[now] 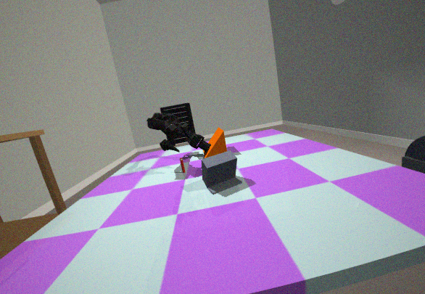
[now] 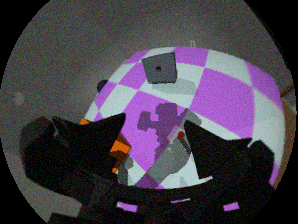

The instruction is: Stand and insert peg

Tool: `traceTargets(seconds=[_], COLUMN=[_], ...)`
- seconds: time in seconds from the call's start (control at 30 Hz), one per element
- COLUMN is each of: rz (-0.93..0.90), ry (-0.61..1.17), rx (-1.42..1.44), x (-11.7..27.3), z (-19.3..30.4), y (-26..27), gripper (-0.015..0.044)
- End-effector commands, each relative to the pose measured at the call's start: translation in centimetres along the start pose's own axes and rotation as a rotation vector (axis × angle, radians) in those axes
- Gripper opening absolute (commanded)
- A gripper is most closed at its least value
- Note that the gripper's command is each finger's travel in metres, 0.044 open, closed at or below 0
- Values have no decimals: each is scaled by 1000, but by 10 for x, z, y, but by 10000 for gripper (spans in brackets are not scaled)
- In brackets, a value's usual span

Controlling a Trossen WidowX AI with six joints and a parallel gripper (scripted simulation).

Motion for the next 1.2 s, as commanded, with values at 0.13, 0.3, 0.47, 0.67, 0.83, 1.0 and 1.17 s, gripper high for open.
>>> traceTargets(seconds=[0.13, 0.3, 0.47, 0.67, 0.83, 1.0, 1.17], rz=[45, 110, 200, 334, 456, 474, 474], ry=[252, 402, 534, 658, 727, 734, 734], rx=[-27, -14, 21, 91, 169, 181, 178], x=[-11, -16, -21, -27, -31, -32, -32], z=[-9, -17, -26, -41, -55, -58, -57], y=[0, 2, 3, 7, 12, 13, 13], gripper=[440, 440, 440, 440, 440, 440, 440])
Point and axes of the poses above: the point midway between the two fingers, 35 mm back from their tips, its own x axis back along the fingers, its own y axis across the jaws, z = x × y, the point moved 8 cm from there along x, back along the fingers, and after that the axes turned 1 degree about -x, right-handed, at the moved point
